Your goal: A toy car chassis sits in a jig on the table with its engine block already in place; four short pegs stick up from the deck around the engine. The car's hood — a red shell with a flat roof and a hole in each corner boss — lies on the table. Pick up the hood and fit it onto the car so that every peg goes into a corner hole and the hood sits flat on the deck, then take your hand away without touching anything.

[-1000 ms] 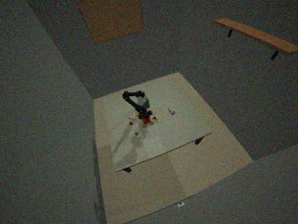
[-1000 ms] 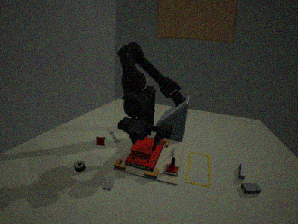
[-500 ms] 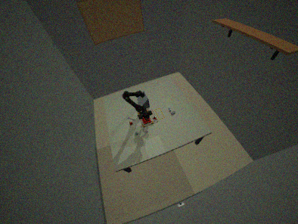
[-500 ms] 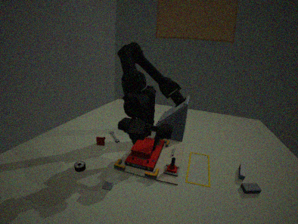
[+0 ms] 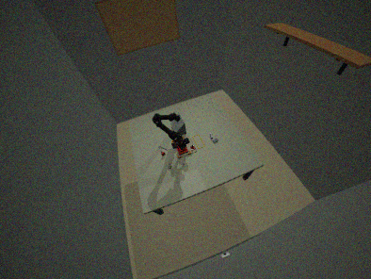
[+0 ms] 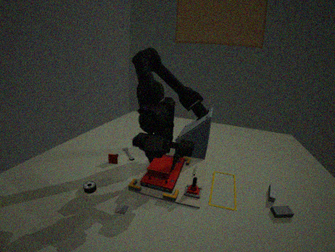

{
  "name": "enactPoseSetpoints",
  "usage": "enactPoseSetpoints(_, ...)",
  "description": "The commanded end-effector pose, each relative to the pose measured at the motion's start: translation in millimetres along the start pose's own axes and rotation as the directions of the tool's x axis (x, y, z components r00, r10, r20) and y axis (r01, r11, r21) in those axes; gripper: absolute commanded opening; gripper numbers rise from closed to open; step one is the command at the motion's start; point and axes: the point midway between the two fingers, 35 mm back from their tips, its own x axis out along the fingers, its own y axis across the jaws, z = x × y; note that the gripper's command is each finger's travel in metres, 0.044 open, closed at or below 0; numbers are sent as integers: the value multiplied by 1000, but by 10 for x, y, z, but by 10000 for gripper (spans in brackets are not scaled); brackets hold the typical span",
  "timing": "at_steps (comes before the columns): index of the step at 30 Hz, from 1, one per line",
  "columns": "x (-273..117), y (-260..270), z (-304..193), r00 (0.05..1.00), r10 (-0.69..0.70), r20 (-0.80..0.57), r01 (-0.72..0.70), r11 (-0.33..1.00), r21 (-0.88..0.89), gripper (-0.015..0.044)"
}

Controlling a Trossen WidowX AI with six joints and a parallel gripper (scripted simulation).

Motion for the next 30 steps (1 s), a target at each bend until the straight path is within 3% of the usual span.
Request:
enactPoseSetpoints(1, 24, -1, -10, 1000, -3, -2, 3, 1000, -3, 0)
enactPoseSetpoints(30, 78, 0, -11, 1000, -3, -2, 3, 1000, -3, 0)
